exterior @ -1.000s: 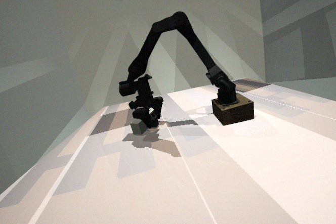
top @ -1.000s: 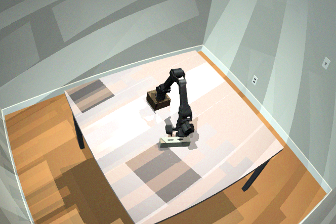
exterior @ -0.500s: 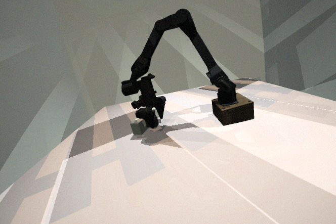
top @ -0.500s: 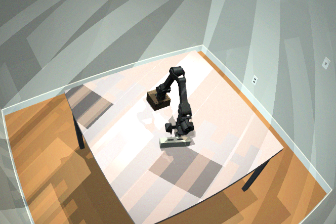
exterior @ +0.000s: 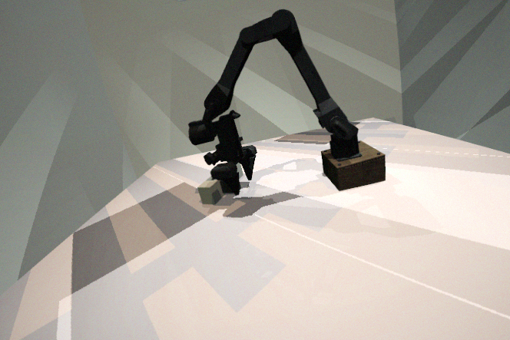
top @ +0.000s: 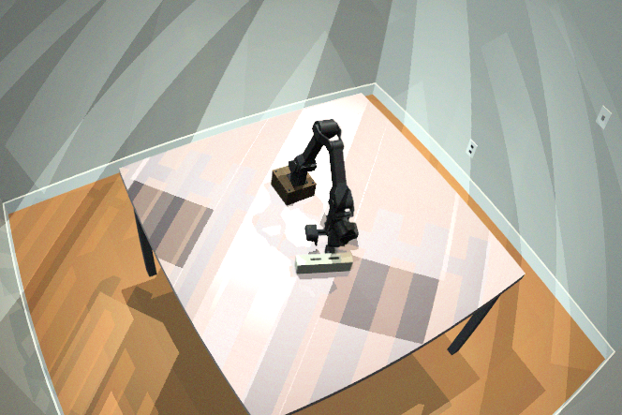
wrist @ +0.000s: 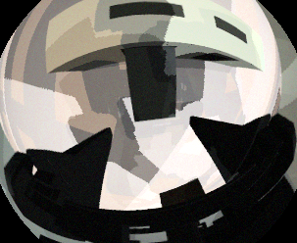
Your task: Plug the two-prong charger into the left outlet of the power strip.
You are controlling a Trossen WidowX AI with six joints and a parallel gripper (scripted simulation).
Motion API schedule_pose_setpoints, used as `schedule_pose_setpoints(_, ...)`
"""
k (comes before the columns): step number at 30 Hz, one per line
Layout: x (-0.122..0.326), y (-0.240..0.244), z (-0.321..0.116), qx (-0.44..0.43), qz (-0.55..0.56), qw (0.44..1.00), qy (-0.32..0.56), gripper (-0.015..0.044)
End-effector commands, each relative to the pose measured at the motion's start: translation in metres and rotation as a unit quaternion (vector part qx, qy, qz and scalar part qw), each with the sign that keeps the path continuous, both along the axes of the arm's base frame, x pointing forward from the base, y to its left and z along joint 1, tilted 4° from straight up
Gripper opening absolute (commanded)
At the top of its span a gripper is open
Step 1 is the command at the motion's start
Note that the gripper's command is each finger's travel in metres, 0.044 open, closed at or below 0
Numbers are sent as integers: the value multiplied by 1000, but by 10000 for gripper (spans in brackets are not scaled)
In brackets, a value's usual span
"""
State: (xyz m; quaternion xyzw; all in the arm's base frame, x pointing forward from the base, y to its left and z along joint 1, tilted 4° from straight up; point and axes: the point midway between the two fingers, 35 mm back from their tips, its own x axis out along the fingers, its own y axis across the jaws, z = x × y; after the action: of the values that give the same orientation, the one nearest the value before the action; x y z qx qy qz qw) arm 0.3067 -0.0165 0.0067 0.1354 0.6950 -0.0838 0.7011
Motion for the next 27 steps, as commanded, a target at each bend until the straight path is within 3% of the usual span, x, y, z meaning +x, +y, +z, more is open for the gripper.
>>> schedule_pose_setpoints(1,-5,2,-1,-1,-2,1000,1,440)
schedule_pose_setpoints(19,-19,6,-1,-2,0,1000,-3,440)
schedule_pose_setpoints(27,-9,-1,49,-69,-11,979,-192,440)
